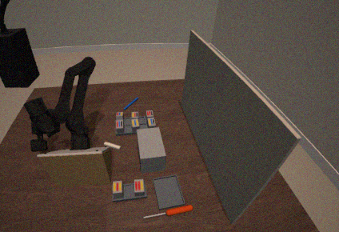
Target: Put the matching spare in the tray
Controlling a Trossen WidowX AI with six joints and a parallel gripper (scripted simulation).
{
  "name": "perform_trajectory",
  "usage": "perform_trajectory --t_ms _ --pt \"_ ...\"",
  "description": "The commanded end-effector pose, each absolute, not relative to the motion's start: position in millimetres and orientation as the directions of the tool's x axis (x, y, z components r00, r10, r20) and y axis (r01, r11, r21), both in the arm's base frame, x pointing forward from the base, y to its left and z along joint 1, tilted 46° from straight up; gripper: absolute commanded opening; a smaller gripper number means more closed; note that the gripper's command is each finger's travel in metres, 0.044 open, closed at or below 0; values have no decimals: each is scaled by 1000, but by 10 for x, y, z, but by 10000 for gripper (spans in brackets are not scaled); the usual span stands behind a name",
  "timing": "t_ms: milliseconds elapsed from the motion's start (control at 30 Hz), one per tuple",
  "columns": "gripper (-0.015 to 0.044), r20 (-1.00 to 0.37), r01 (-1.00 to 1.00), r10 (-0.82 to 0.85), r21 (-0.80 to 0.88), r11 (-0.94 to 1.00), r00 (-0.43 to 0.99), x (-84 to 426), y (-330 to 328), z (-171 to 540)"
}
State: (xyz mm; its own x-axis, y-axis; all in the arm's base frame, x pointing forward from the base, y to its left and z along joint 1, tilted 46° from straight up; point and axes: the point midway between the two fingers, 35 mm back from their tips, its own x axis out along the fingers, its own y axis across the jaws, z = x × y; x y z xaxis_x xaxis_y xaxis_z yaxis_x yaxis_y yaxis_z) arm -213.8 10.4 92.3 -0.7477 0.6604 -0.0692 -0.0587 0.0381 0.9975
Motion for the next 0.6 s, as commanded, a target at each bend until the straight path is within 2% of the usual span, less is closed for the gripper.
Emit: perform_trajectory --t_ms 0,233,400,567 --pt "426 -69 -59 660 998 38 -748 -2138 104 923" --pt "440 -83 -98 627 995 10 -775 -2190 1 912" --pt "440 -199 -303 360 917 -261 -911 -2420 -799 818" --pt "440 -342 -323 69 776 -542 -937 -2351 -1639 682"
